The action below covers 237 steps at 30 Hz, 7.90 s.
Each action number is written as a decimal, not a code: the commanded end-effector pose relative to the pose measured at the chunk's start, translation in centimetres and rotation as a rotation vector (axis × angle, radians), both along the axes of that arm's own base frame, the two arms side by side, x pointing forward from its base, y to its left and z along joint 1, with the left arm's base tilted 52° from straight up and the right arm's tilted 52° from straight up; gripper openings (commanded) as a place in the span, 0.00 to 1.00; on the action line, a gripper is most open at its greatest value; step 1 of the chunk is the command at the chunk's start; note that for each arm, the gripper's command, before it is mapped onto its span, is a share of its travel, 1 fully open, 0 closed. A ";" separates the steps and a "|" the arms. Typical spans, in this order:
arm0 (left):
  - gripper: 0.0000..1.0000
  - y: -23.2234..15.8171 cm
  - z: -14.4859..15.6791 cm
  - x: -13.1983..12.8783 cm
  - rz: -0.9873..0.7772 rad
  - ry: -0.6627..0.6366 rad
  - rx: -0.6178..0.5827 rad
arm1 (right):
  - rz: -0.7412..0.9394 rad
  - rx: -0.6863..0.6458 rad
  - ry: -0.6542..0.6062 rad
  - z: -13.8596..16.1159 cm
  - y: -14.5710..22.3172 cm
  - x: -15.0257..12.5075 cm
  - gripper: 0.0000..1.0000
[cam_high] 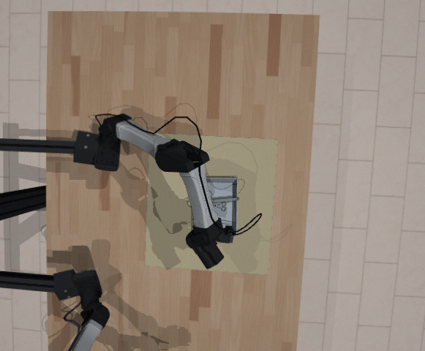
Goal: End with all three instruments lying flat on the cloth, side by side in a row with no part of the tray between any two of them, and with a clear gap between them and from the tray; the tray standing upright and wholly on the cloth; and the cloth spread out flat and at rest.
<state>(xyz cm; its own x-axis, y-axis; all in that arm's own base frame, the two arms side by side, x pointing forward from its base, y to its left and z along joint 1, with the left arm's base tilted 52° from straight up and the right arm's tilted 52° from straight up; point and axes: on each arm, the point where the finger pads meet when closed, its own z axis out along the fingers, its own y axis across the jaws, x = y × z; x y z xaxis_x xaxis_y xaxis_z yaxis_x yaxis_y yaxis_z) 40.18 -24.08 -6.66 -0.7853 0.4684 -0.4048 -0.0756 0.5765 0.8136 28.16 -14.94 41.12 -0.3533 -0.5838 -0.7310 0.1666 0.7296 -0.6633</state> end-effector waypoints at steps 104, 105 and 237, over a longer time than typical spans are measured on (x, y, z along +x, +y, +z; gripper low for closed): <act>0.00 7.6 -13.4 -11.8 -0.029 -0.101 -0.187 | 0.006 -0.011 -0.013 0.5 0.3 -0.1 0.33; 0.00 7.6 -13.4 -11.8 -0.029 -0.101 -0.187 | 0.006 -0.011 -0.013 0.5 0.3 -0.1 0.33; 0.26 5.7 13.6 2.7 0.064 -0.147 -0.922 | 0.006 -0.011 -0.013 0.5 0.3 -0.1 0.33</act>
